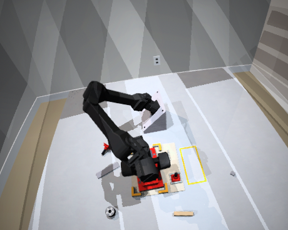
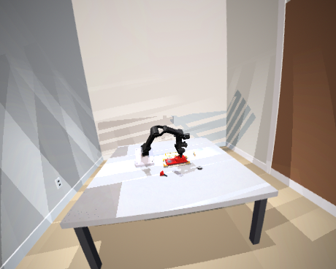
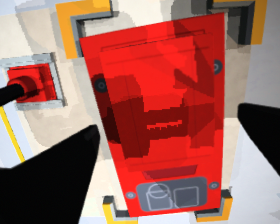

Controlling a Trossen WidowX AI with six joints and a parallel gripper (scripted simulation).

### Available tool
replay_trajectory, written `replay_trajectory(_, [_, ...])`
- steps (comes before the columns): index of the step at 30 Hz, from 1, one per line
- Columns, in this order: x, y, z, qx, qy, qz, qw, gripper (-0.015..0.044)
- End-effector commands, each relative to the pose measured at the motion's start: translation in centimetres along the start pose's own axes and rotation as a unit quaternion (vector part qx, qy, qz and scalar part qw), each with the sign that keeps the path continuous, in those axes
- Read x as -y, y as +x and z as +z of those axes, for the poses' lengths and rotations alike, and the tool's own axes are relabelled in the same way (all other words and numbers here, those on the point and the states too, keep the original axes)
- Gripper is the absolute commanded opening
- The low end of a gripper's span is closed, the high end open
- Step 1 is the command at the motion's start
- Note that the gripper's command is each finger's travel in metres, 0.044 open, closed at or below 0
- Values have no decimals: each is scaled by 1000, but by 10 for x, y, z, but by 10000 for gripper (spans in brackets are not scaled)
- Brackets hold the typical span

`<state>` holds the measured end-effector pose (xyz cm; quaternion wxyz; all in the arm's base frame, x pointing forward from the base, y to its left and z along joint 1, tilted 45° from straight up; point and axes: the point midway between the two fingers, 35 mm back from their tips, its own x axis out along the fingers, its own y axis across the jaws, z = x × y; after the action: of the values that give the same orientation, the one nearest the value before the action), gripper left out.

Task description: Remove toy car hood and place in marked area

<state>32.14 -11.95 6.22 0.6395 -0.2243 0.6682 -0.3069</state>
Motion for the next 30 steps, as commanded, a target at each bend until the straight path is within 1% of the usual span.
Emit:
replay_trajectory(1, [0, 5, -1, -2, -3, -3, 1000, 440])
replay_trajectory(30, [-1, 19, -1, -2, -3, -4, 1000, 440])
